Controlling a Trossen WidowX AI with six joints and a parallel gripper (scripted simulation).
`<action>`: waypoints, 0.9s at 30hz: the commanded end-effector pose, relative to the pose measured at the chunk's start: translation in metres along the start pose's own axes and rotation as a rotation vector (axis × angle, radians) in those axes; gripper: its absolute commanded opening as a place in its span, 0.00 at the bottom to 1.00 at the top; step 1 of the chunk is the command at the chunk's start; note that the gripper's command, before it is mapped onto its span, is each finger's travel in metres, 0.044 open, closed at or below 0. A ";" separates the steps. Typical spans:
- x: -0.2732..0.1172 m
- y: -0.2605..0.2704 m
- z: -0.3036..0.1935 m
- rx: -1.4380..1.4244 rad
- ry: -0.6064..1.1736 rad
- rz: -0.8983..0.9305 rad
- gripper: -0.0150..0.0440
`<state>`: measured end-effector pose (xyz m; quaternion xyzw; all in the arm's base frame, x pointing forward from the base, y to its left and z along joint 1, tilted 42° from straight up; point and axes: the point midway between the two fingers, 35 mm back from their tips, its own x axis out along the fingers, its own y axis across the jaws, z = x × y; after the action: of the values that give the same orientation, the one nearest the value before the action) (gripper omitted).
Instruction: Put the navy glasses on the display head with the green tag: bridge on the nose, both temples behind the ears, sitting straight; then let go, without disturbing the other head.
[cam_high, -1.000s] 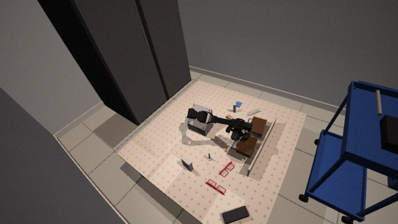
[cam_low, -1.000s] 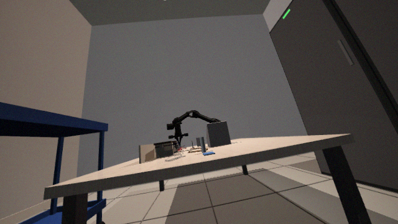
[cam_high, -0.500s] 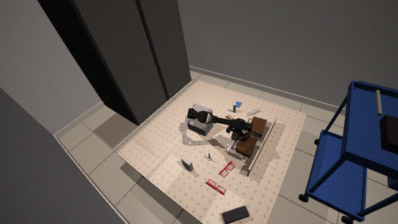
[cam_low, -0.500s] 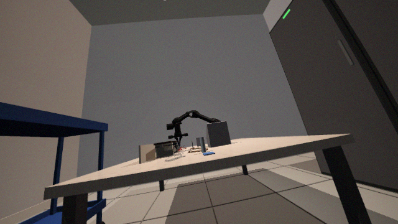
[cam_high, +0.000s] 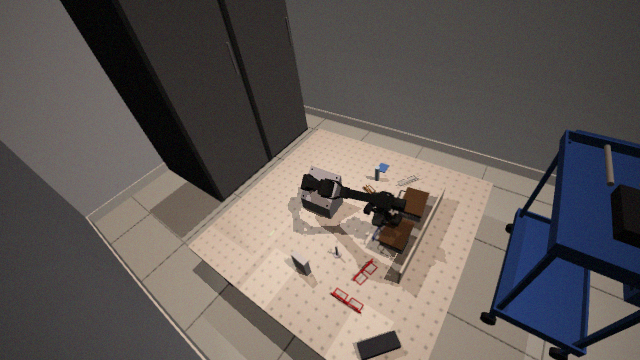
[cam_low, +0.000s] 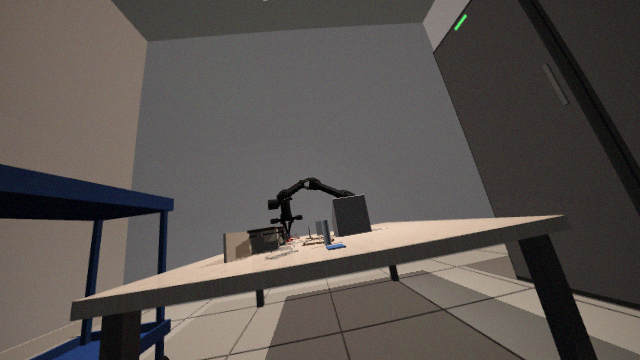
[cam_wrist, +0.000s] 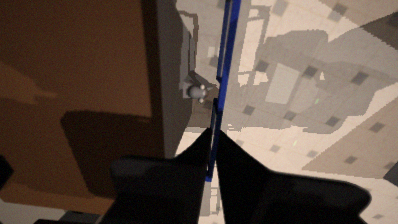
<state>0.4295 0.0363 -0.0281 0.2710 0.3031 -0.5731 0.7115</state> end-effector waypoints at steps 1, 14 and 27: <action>0.000 0.000 0.000 0.000 0.000 0.000 0.39; -0.025 0.000 0.000 -0.003 0.005 -0.001 0.44; -0.040 -0.024 0.000 -0.005 0.007 -0.003 0.44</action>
<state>0.4135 0.0558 -0.0013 0.2696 0.3062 -0.5735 0.7104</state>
